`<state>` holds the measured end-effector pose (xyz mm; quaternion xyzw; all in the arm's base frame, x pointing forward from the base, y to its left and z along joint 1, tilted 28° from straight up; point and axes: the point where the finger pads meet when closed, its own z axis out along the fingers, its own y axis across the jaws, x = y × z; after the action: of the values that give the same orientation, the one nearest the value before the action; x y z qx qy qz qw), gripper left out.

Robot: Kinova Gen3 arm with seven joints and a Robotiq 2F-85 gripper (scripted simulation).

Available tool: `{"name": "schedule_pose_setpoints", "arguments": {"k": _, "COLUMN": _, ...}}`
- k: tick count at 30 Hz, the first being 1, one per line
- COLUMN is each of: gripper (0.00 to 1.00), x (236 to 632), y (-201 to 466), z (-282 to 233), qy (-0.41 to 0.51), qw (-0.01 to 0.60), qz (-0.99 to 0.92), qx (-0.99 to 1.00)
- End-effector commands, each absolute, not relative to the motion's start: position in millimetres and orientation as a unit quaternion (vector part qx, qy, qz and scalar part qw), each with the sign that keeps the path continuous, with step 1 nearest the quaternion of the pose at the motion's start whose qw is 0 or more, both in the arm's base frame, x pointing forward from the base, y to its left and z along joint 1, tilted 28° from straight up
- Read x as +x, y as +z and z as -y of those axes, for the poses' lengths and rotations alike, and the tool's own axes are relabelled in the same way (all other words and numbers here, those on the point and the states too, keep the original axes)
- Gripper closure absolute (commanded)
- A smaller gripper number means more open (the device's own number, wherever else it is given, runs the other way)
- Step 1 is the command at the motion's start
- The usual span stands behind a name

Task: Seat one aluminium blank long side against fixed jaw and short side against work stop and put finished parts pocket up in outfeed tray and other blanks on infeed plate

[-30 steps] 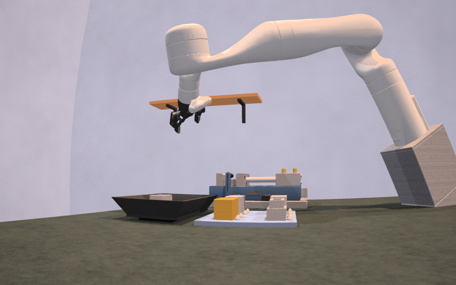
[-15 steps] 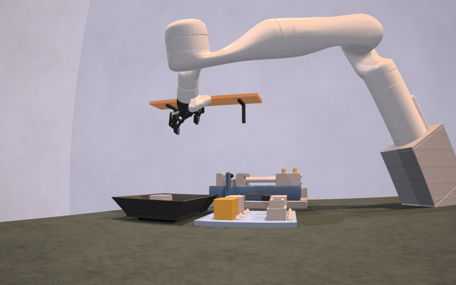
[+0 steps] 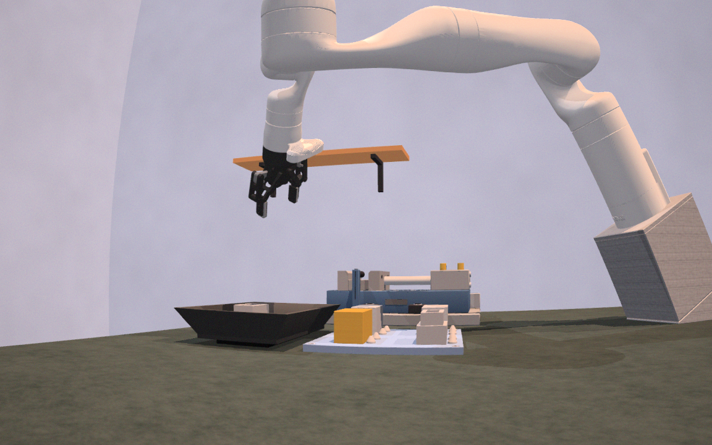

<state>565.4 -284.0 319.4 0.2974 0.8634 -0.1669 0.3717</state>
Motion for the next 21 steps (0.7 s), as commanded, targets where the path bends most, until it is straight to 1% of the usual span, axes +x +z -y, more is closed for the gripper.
{"name": "schedule_pose_setpoints", "arguments": {"k": 1, "gripper": 0.0, "x": 570.7, "y": 319.7, "z": 241.2, "qy": -0.146, "qw": 0.372, "qz": -0.874, "qx": 0.275}}
{"name": "schedule_pose_setpoints", "arguments": {"k": 7, "gripper": 0.0, "x": 561.3, "y": 309.7, "z": 178.5, "qy": -0.11, "qw": 0.352, "qz": -0.897, "qx": 0.242}}
{"name": "schedule_pose_setpoints", "arguments": {"k": 9, "gripper": 0.0, "x": 561.3, "y": 309.7, "z": 178.5, "qy": -0.11, "qw": 0.352, "qz": -0.897, "qx": 0.242}}
{"name": "schedule_pose_setpoints", "arguments": {"k": 10, "gripper": 0.0, "x": 555.8, "y": 305.7, "z": 154.2, "qy": -0.095, "qw": 0.344, "qz": -0.906, "qx": 0.228}}
{"name": "schedule_pose_setpoints", "arguments": {"k": 21, "gripper": 0.0, "x": 515.4, "y": 286.8, "z": 39.7, "qy": -0.021, "qw": 0.299, "qz": -0.941, "qx": 0.159}}
